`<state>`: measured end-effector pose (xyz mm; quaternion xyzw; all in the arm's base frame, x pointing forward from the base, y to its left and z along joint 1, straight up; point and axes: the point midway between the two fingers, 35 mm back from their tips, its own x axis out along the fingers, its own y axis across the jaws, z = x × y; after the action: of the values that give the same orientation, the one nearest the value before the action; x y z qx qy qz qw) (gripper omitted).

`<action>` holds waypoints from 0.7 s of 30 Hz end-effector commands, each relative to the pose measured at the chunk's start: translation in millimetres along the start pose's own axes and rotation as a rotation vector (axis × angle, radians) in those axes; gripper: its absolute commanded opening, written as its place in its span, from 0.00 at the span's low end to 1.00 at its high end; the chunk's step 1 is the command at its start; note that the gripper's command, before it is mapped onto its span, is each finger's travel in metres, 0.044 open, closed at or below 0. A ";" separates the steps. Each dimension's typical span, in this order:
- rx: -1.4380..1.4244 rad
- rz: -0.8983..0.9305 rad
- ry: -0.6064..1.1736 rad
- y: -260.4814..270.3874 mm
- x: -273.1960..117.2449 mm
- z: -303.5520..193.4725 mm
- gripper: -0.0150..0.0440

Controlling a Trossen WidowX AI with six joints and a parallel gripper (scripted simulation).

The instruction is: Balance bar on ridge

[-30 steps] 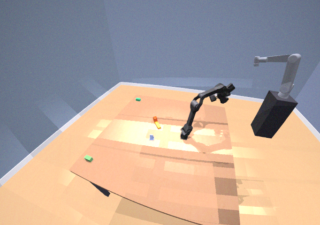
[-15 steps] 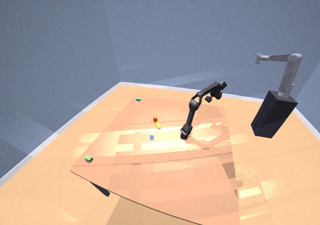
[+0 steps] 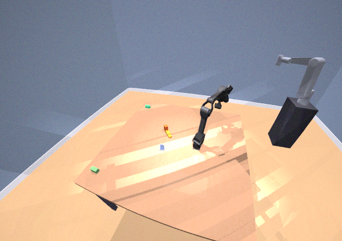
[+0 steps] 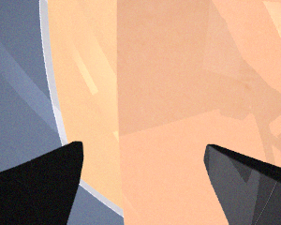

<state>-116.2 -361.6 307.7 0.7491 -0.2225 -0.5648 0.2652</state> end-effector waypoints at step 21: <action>-0.843 -0.126 0.156 -14.3 55.1 -98.8 0.79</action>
<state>-16.3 -372.7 284.3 0.6459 0.0629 -0.5675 0.5069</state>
